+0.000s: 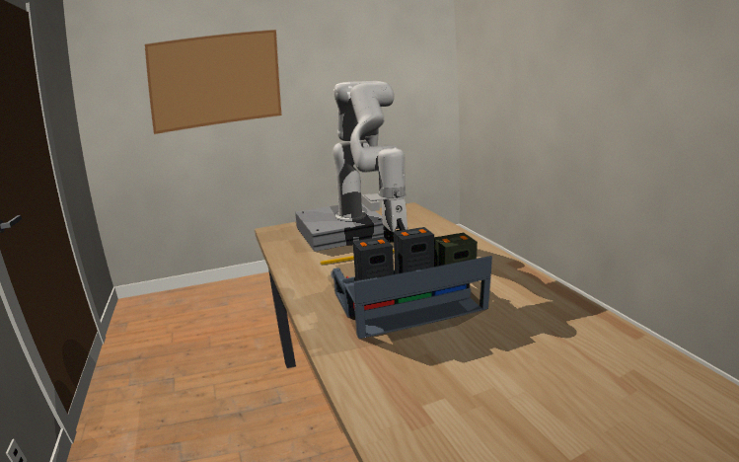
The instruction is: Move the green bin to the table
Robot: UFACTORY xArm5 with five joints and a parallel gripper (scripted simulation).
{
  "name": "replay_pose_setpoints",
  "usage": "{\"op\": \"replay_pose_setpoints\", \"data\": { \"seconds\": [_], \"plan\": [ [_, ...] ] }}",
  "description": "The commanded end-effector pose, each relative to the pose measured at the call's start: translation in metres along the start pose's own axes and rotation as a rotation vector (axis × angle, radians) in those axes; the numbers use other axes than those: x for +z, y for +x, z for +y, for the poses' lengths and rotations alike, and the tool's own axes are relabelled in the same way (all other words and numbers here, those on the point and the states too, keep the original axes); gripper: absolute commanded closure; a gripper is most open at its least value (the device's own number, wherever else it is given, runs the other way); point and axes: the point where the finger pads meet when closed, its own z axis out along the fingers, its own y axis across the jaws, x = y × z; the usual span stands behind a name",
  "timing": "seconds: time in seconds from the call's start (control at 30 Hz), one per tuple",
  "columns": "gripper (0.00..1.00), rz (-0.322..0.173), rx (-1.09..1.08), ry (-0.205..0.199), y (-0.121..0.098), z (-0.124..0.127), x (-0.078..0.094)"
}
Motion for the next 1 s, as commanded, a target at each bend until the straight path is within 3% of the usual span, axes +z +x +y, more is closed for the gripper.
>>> {"op": "replay_pose_setpoints", "data": {
  "seconds": [0.0, 0.23, 0.97],
  "plan": [
    [0.0, 0.0, 0.0, 0.004, 0.0, -0.001, -0.001],
    [0.0, 0.0, 0.0, 0.004, 0.0, -0.001, -0.001],
    [0.0, -0.004, 0.0, 0.004, 0.0, -0.001, 0.035]
  ]
}}
